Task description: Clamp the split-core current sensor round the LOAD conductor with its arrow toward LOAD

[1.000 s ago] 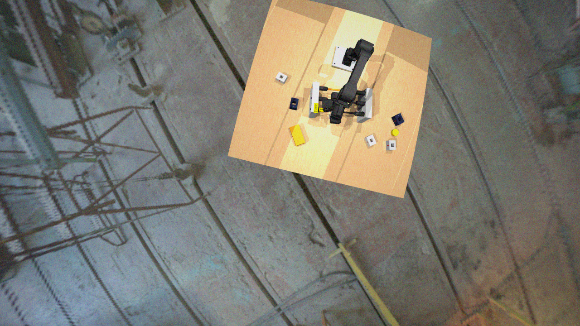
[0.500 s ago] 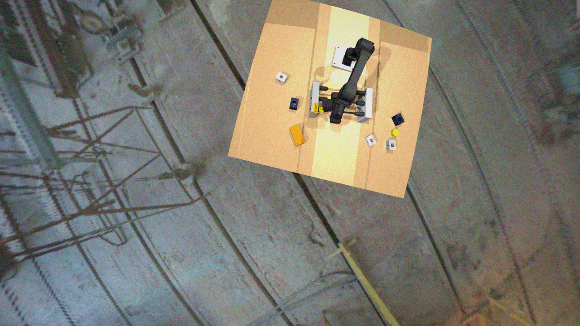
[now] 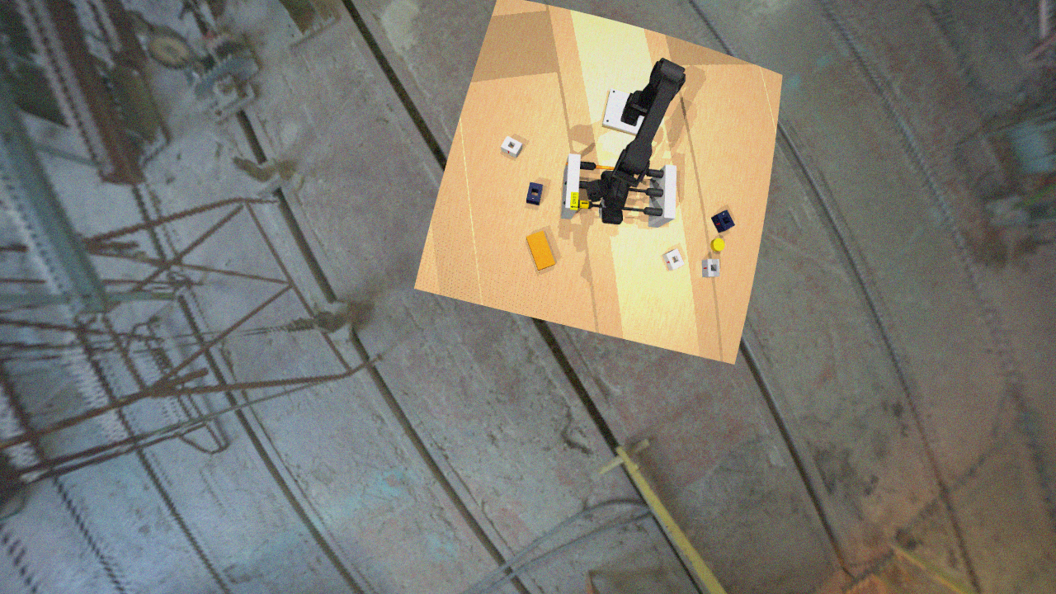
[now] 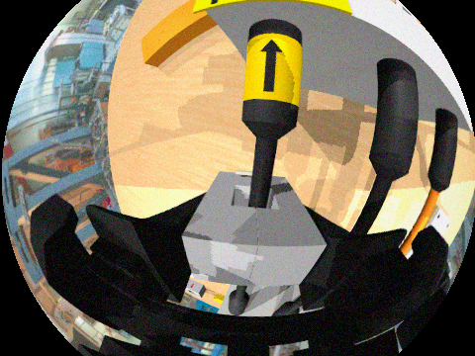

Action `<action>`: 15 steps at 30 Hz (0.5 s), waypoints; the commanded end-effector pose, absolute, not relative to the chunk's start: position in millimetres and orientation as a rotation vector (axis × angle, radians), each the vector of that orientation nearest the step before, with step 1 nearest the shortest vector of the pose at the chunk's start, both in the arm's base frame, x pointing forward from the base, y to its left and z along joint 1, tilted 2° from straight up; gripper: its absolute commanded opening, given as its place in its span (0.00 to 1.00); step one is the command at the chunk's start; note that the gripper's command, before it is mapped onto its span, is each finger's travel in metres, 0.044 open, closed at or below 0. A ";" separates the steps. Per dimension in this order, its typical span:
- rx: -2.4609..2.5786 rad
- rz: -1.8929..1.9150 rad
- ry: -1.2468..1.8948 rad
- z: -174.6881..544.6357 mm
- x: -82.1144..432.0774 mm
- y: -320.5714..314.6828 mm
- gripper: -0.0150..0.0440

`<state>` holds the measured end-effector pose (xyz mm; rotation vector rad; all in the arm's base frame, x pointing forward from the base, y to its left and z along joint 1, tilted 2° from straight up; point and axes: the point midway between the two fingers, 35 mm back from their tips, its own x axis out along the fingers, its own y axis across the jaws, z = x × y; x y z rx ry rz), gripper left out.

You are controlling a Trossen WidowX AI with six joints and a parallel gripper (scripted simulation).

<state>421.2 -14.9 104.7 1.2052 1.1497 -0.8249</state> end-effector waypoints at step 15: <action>1.206 -0.823 1.148 105.0 421.3 -15.1 0.43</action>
